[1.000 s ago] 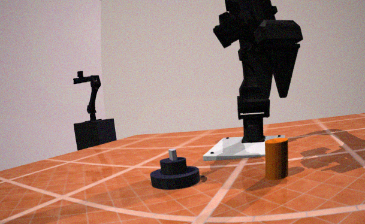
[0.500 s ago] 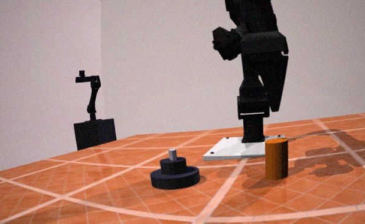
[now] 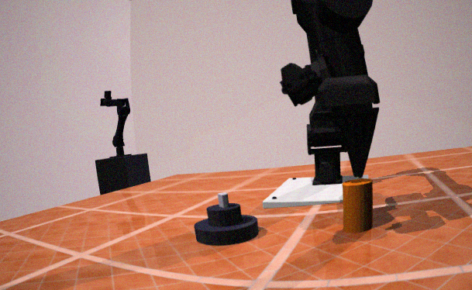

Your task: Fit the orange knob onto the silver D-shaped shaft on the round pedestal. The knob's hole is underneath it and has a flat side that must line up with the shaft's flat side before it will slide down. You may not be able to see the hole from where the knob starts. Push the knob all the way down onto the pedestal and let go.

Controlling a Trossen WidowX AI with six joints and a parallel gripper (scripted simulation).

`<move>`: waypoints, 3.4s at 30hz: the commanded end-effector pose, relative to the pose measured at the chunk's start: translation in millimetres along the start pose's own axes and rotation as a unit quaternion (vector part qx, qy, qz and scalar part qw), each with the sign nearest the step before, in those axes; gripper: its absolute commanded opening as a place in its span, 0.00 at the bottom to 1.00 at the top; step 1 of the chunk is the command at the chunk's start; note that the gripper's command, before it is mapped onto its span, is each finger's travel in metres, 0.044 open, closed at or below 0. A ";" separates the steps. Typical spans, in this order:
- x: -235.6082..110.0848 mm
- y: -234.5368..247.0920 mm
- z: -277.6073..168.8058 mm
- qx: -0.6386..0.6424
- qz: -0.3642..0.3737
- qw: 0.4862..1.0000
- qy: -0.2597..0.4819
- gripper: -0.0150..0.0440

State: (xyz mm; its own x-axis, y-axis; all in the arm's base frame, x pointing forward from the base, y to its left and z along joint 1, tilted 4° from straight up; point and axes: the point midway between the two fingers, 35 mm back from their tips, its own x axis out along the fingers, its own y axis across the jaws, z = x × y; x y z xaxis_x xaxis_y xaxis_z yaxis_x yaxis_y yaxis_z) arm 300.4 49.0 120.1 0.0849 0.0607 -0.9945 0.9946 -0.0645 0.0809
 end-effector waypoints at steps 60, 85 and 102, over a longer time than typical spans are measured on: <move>49.2 2.9 -0.2 0.002 -0.003 1.000 -0.002 0.25; -73.7 3.0 -6.9 0.002 -0.003 1.000 -0.002 0.25; -89.1 -7.5 -10.0 0.000 0.093 0.996 -0.002 0.25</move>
State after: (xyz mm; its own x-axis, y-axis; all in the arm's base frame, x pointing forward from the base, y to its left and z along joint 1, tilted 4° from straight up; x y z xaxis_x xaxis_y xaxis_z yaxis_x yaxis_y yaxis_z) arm 289.2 53.4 203.6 0.2189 0.0490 -0.9745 0.9741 -0.0698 0.2153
